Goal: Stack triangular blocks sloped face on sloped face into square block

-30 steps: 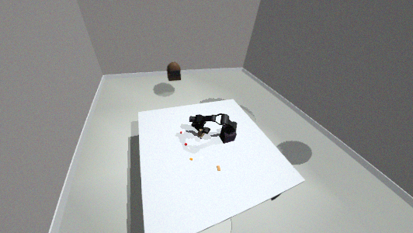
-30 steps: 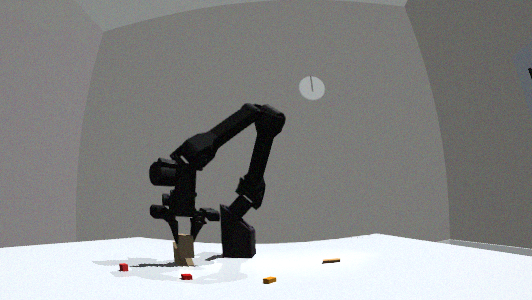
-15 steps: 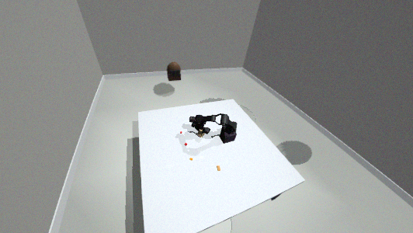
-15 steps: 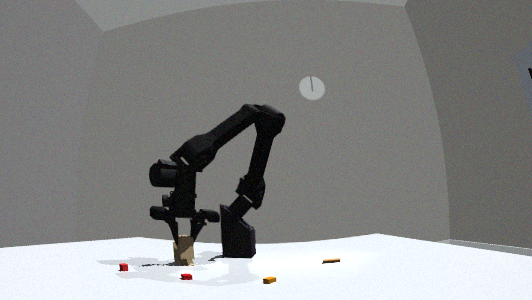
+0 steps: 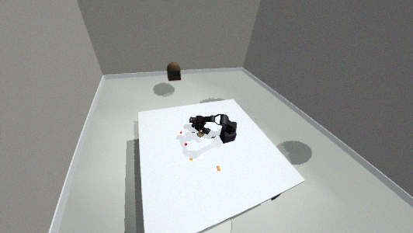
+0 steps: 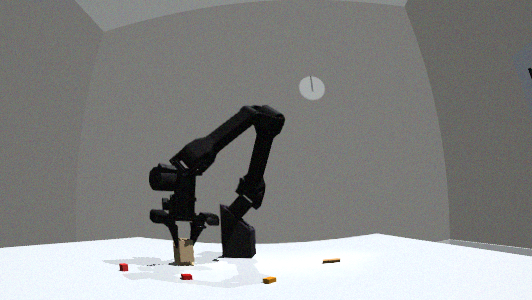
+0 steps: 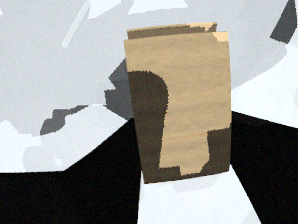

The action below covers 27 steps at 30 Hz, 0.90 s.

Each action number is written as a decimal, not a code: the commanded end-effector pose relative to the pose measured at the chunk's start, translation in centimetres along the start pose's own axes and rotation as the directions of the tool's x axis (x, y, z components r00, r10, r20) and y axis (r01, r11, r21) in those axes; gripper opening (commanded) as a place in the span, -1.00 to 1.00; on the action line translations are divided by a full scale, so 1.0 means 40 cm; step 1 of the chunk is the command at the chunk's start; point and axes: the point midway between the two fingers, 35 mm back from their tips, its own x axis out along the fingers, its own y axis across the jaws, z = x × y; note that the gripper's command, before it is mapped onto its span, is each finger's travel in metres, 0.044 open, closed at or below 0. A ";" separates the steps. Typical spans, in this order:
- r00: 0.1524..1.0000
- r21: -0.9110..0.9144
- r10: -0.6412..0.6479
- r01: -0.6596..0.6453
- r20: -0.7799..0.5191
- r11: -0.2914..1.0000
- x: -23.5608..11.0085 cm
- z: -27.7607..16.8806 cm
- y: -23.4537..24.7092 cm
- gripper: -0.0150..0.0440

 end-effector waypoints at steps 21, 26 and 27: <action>1.000 0.003 -0.001 0.001 -0.006 1.000 0.026 0.003 -0.003 -0.49; 1.000 0.003 -0.001 0.001 -0.005 1.000 0.026 0.003 -0.003 -0.49; 1.000 0.003 -0.001 0.001 -0.005 1.000 0.026 0.003 -0.003 -0.49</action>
